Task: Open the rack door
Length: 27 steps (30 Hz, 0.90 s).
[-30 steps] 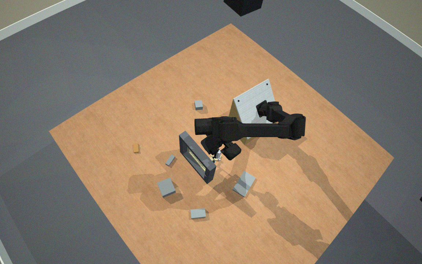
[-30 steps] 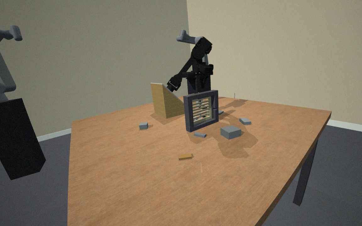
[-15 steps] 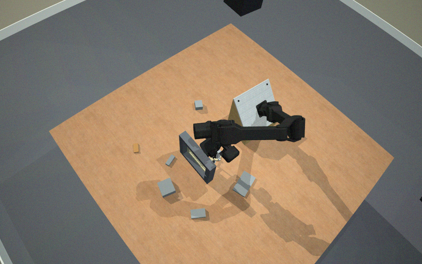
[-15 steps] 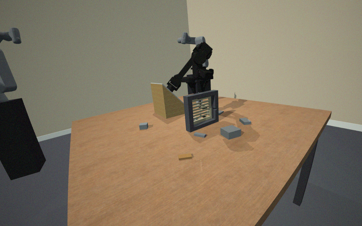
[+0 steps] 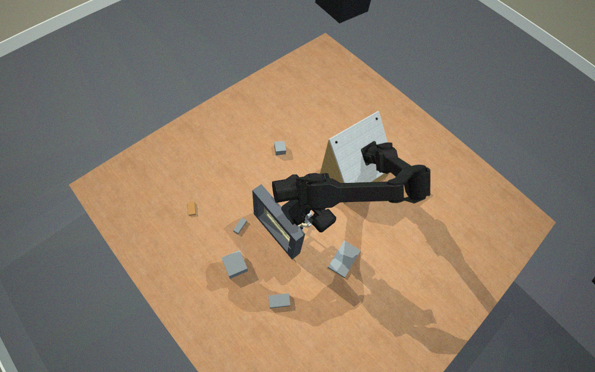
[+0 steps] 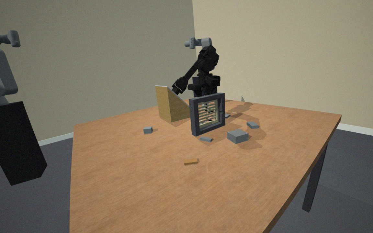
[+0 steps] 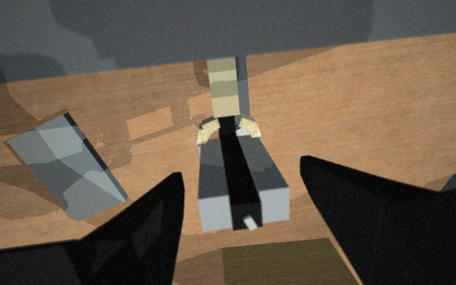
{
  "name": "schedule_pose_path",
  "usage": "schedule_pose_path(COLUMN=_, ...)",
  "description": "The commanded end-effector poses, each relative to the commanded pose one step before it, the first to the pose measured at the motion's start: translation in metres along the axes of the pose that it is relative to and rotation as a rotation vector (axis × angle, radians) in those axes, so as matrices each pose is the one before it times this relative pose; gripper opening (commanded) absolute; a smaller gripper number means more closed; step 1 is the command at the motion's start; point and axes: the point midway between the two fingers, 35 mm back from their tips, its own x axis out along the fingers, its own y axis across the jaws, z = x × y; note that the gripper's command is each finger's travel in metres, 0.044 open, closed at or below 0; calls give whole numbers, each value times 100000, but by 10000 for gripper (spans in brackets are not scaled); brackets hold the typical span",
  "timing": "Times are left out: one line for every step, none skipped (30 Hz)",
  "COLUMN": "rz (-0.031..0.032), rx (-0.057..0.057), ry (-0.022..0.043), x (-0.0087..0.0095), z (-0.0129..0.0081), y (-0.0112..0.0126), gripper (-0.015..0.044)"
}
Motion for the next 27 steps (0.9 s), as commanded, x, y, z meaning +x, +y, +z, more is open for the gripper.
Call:
schedule_pose_path(rz=546, rx=351, ry=480, x=818, z=-153, y=176, gripper=288)
schedule_pose_path(rz=24, rx=-4, ry=1, x=161, z=-13, y=8, gripper=288)
schedule_pose_path(rz=25, rx=-5, ry=1, x=161, z=-14, y=9, gripper=288)
schedule_pose_path(rz=27, rx=-5, ry=1, x=161, z=-15, y=9, gripper=288)
schedule_pose_path(rz=28, rx=-5, ry=2, x=161, z=-16, y=10, gripper=288)
schedule_pose_path(rz=29, rx=-5, ry=2, x=161, z=-17, y=10, gripper=288)
schedule_pose_path(rz=30, rx=-5, ry=2, x=160, z=-18, y=10, gripper=288)
schedule_pose_path(rz=25, rx=-4, ry=2, x=130, z=-15, y=9, gripper=288)
schedule_pose_path(rz=16, rx=-2, ry=1, x=78, z=-10, y=5, gripper=288)
schedule_pose_path(rz=5, rx=-1, ry=0, x=26, z=-3, y=2, gripper=288)
schedule_pose_path(rz=0, rx=0, ry=0, x=0, z=0, y=0, gripper=262)
schedule_pose_path(rz=0, rx=0, ry=0, x=0, z=0, y=0, gripper=235)
schedule_pose_path(rz=0, rx=0, ry=0, x=0, z=0, y=0, gripper=209)
schedule_pose_path(rz=0, rx=0, ry=0, x=0, z=0, y=0, gripper=183)
schedule_pose_path(rz=0, rx=0, ry=0, x=0, z=0, y=0, gripper=157)
schedule_pose_path(rz=0, rx=0, ry=0, x=0, z=0, y=0, gripper=130)
schedule_pose_path(rz=0, rx=0, ry=0, x=0, z=0, y=0, gripper=104)
schedule_pose_path(rz=0, rx=0, ry=0, x=0, z=0, y=0, gripper=97)
schedule_pose_path(rz=0, rx=0, ry=0, x=0, z=0, y=0, gripper=91)
schedule_pose_path(rz=0, rx=0, ry=0, x=0, z=0, y=0, gripper=84)
schedule_pose_path(rz=0, rx=0, ry=0, x=0, z=0, y=0, gripper=77)
schedule_pose_path(rz=0, rx=0, ry=0, x=0, z=0, y=0, gripper=71)
schedule_pose_path(rz=0, rx=0, ry=0, x=0, z=0, y=0, gripper=64)
schedule_pose_path(rz=0, rx=0, ry=0, x=0, z=0, y=0, gripper=57)
schedule_pose_path(rz=0, rx=0, ry=0, x=0, z=0, y=0, gripper=51)
schedule_pose_path(rz=0, rx=0, ry=0, x=0, z=0, y=0, gripper=44)
schedule_pose_path(rz=0, rx=0, ry=0, x=0, z=0, y=0, gripper=37)
